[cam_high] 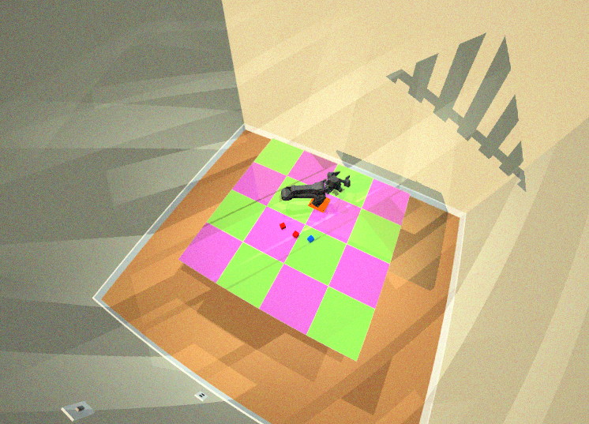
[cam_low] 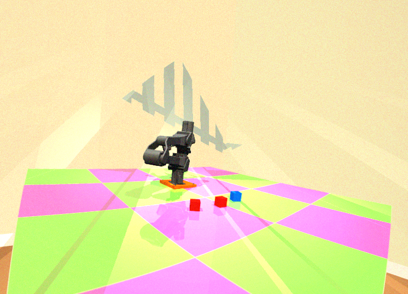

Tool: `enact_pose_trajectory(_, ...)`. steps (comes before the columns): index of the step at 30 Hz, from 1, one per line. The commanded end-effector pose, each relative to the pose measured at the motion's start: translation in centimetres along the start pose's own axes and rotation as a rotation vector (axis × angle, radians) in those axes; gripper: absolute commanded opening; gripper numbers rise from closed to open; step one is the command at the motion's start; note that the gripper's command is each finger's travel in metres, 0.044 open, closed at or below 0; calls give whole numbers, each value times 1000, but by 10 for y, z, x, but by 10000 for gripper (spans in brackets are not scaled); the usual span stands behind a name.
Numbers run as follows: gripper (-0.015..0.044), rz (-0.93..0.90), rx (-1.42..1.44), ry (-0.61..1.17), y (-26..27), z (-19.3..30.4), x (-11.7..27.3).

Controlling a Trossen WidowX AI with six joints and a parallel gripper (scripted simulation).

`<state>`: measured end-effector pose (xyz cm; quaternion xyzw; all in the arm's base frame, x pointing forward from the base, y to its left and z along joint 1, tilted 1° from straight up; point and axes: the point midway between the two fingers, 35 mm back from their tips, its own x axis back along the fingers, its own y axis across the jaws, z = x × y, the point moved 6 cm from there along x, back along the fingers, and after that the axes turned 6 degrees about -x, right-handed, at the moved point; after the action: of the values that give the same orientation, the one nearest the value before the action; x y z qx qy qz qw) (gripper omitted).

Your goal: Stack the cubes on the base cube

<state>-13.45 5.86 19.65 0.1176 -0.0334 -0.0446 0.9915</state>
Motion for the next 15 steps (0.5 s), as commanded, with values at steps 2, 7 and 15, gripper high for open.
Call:
enact_pose_trajectory(2, 347, -21, 26, -15, 4, 0, 1)
enact_pose_trajectory(7, 265, -156, 210, -144, 30, 2, 7)
enact_pose_trajectory(15, 265, -304, 489, -416, 73, 3, 26)
